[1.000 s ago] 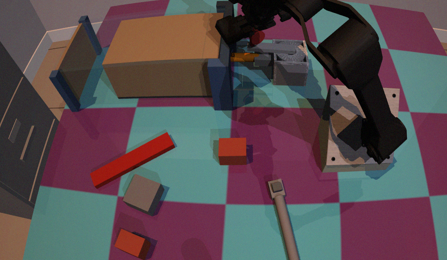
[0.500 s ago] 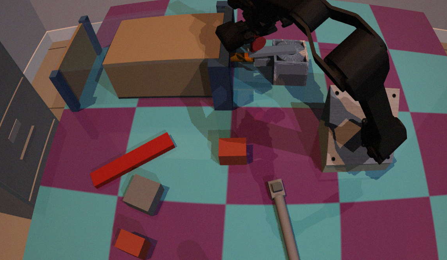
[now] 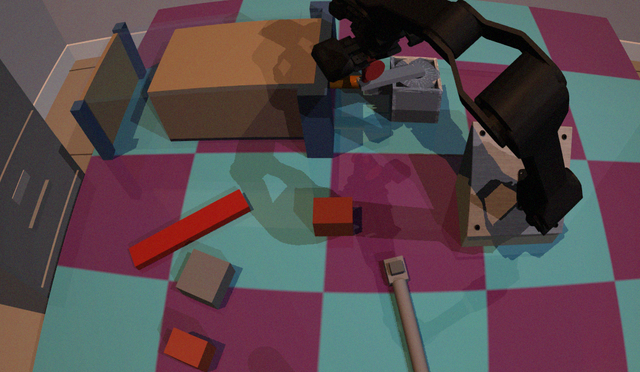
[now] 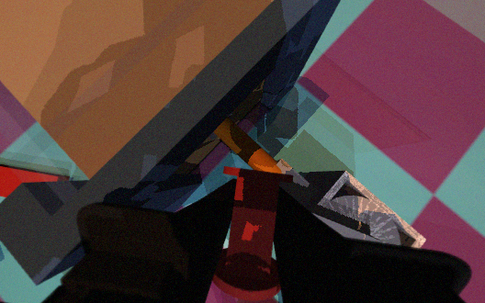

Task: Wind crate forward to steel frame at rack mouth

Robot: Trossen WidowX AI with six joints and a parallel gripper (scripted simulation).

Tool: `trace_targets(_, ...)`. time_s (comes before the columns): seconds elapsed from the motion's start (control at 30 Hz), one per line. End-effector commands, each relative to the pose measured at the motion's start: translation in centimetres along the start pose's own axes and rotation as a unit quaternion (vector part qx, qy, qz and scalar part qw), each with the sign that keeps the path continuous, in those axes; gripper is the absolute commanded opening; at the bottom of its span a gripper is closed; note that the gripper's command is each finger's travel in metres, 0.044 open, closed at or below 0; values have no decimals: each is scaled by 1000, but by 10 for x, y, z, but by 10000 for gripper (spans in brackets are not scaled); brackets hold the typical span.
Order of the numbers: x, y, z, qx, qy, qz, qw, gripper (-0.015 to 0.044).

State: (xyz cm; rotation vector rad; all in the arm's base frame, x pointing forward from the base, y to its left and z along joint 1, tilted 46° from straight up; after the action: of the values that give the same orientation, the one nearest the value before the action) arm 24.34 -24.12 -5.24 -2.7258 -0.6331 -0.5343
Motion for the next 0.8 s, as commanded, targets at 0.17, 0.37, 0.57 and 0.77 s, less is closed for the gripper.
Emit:
trace_targets(0.17, 0, 0, 0, 0, 0, 0, 1000, 262)
trace_targets(0.37, 0, 0, 0, 0, 0, 0, 1000, 420)
trace_targets(0.57, 0, 6, -10, 0, 0, 0, 1000, 440)
trace_targets(0.77, -2, 28, -57, 0, -2, 0, 1000, 440)
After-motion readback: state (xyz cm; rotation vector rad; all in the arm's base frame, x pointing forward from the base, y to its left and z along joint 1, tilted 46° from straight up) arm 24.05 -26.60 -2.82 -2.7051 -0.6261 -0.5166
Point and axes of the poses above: the point midway between the two fingers, 35 mm back from their tips, its own z axis out along the fingers, its own x axis across the jaws, y = z × x, the point moved 6 cm from there along -z, back along the fingers, and after that the axes turned 1 degree about -z, right-handed, at the moved point
